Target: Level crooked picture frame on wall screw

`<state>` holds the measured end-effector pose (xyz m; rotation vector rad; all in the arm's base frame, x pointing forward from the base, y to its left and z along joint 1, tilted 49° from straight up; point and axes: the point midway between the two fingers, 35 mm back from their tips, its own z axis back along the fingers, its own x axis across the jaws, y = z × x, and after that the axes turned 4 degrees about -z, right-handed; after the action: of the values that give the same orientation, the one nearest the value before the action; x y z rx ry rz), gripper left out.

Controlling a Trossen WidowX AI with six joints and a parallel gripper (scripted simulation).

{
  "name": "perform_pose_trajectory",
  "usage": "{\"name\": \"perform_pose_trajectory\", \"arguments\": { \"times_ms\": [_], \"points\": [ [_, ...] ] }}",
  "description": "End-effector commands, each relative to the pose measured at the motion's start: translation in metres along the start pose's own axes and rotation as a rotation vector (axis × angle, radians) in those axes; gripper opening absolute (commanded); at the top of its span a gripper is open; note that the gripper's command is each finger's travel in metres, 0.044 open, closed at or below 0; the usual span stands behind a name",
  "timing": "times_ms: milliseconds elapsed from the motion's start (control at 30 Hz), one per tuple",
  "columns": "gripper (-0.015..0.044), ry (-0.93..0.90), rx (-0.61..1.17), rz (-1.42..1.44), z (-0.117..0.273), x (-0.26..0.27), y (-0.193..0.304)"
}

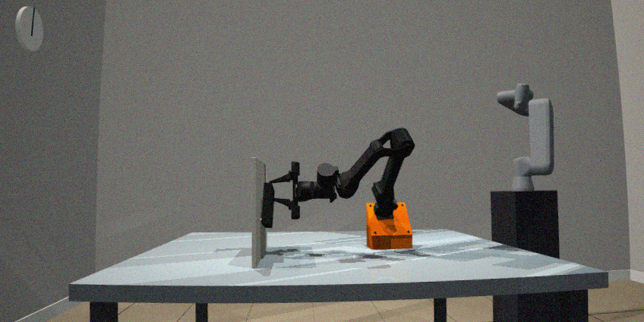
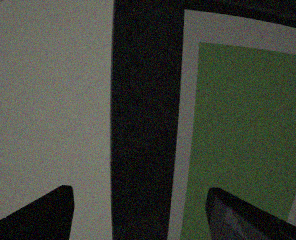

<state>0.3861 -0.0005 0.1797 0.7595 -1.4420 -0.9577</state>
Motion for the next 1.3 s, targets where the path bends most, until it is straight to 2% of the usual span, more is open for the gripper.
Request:
{"name": "perform_pose_trajectory", "arguments": {
  "times_ms": [0,1033,1233,1267],
  "points": [
    [0.0260,0.000,0.006,0.003,-0.0016,0.0004,0.0014],
    [0.0260,0.000,0.006,0.003,-0.0018,0.0003,0.0019],
    [0.0102,0.000,0.006,0.003,-0.0018,0.0003,0.0019],
    [0.0096,0.000,0.006,0.003,-0.0018,0.0003,0.0019]
  ]
}}
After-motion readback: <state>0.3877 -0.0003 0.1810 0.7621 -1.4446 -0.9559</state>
